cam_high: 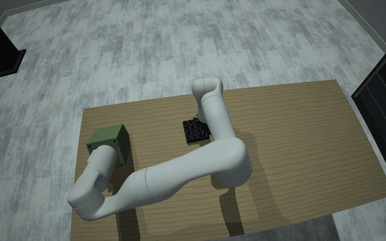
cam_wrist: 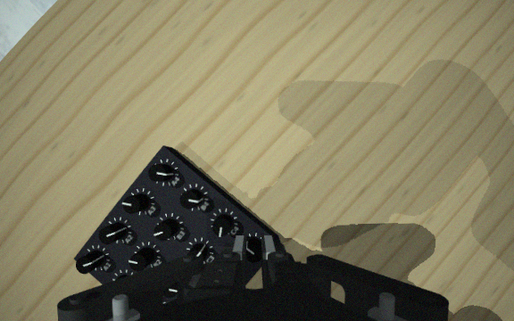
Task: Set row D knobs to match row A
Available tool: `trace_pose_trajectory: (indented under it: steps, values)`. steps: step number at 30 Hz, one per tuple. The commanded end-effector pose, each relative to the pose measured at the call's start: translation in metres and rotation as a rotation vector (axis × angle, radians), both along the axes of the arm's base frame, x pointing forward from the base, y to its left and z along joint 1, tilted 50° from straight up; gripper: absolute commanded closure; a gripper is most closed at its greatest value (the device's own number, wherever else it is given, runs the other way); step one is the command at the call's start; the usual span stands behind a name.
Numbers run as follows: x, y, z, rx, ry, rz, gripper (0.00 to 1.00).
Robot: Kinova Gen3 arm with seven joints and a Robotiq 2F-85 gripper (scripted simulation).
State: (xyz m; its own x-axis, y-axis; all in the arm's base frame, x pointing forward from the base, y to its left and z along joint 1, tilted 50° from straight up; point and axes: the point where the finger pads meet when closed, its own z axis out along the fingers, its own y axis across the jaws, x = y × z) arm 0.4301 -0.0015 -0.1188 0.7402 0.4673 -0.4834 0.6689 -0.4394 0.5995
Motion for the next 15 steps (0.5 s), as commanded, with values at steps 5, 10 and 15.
trace_pose_trajectory:
  steps: [5, 10, 15]
  values:
    - [0.0004, 0.0009, 0.0004, 0.008, -0.084, -0.066, 0.92]
    - [0.0004, 0.0009, 0.0004, 0.013, -0.138, -0.111, 0.92]
    - [0.0004, 0.0009, 0.0004, 0.017, -0.191, -0.155, 0.92]
